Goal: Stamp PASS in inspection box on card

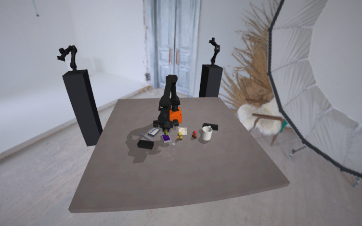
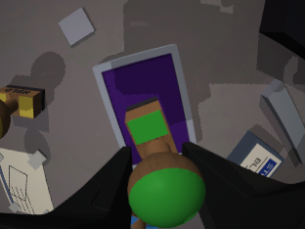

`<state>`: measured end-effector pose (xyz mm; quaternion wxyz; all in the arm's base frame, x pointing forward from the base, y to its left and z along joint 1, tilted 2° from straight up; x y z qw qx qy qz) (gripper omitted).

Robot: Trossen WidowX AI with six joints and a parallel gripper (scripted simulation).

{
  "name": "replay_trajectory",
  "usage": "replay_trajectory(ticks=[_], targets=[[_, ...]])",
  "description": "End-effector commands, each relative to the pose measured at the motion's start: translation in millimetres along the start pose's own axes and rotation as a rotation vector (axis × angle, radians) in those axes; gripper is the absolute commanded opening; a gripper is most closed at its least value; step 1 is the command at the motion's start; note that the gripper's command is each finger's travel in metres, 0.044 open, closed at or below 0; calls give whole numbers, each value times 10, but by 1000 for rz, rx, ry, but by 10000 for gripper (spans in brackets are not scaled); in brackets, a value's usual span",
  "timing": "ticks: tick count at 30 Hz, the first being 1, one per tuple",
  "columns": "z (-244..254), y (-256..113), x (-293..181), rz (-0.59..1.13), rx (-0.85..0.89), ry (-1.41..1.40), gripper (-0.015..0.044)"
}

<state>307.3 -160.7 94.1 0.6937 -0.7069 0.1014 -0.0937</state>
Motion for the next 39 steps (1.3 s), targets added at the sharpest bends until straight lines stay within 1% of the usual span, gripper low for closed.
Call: replay_trajectory(ticks=[1,39], targets=[[-5,28,2,-2,-3,-5,0],[-7,277,-8,-1,-3,-2,0]])
Point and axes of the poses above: the point midway between the two fingers, 35 mm back from their tips, its own y axis out along the fingers, its own z axis across the jaws, x = y × z, the point moved 7 cm from there along -y, back along the fingers, and after that the axes turned 6 degrees about y, right-handed, at the moved point
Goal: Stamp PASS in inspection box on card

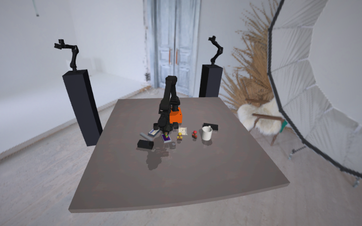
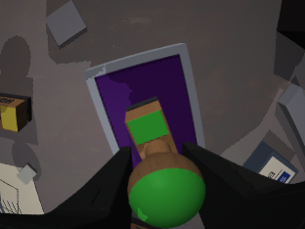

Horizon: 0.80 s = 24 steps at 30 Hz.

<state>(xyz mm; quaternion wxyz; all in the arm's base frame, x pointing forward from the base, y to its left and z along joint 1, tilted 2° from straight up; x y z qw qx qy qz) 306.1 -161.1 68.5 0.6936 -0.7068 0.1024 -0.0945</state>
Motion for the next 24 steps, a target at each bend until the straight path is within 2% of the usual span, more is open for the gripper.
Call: replay_trajectory(ticks=[1,24], targets=[[-4,27,-1,-2,-3,-5,0],[-5,71,-1,-2,-3,0,0]])
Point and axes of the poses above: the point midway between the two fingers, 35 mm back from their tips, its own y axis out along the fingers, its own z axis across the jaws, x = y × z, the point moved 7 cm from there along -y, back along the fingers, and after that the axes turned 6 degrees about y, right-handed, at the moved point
